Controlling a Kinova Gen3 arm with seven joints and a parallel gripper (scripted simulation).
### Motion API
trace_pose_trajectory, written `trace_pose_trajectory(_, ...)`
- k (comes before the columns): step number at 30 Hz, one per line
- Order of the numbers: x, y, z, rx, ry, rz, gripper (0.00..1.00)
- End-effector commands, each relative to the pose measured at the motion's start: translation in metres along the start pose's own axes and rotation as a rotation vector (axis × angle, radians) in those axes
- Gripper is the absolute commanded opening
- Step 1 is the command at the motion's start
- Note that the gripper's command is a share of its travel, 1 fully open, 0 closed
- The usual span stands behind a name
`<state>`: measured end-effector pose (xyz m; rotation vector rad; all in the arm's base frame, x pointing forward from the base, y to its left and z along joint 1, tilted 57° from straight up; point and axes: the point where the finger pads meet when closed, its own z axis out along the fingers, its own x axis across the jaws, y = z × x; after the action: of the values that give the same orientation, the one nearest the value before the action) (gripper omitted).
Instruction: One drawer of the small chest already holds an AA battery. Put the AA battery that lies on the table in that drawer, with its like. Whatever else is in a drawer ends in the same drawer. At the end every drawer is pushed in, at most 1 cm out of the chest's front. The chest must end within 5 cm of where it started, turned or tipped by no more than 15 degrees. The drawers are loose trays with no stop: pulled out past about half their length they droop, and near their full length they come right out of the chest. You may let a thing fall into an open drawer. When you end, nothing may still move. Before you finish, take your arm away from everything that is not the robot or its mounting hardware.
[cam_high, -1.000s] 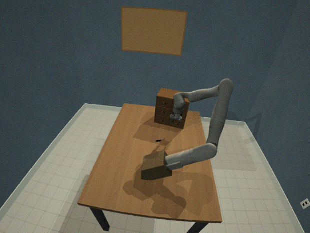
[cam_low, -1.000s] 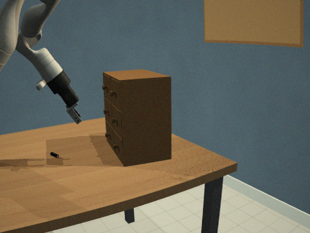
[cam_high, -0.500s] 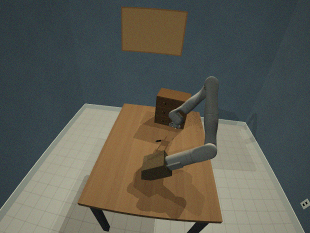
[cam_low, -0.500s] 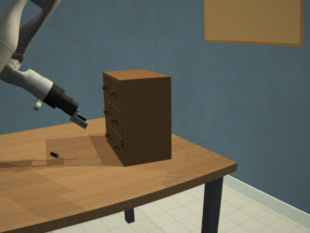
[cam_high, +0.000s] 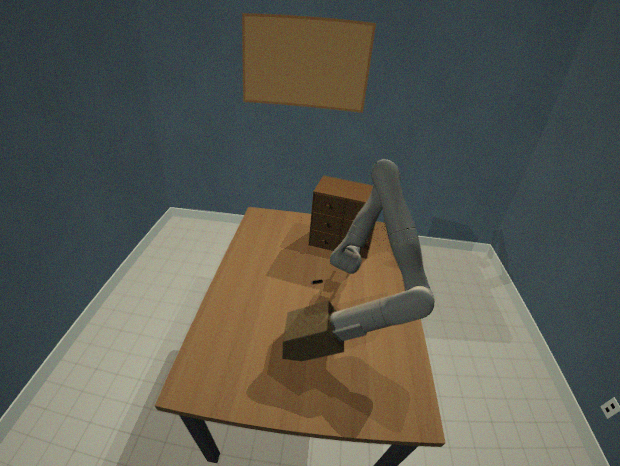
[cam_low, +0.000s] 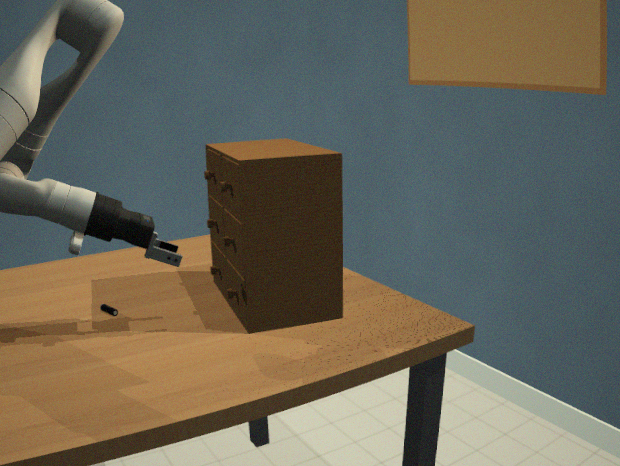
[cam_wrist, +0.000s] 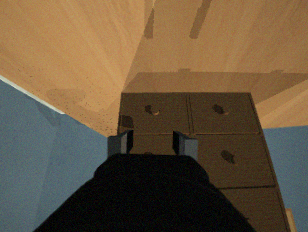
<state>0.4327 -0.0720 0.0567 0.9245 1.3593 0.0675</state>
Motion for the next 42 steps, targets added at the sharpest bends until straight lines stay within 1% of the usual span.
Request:
trace_pose_trajectory(1, 0.0020, -0.0131, 0.0008, -0.020, 0.005, -0.038, 1.00)
trace_pose_trajectory(8, 0.0019, -0.0154, 0.0047, -0.066, 0.005, -0.037, 1.00)
trace_pose_trajectory(17, 0.0020, -0.0158, 0.0053, -0.073, 0.006, -0.037, 1.00)
trace_pose_trajectory(18, 0.0020, -0.0158, 0.0053, -0.073, 0.006, -0.037, 0.67)
trace_pose_trajectory(42, 0.0020, -0.0158, 0.0053, -0.073, 0.006, -0.037, 0.67)
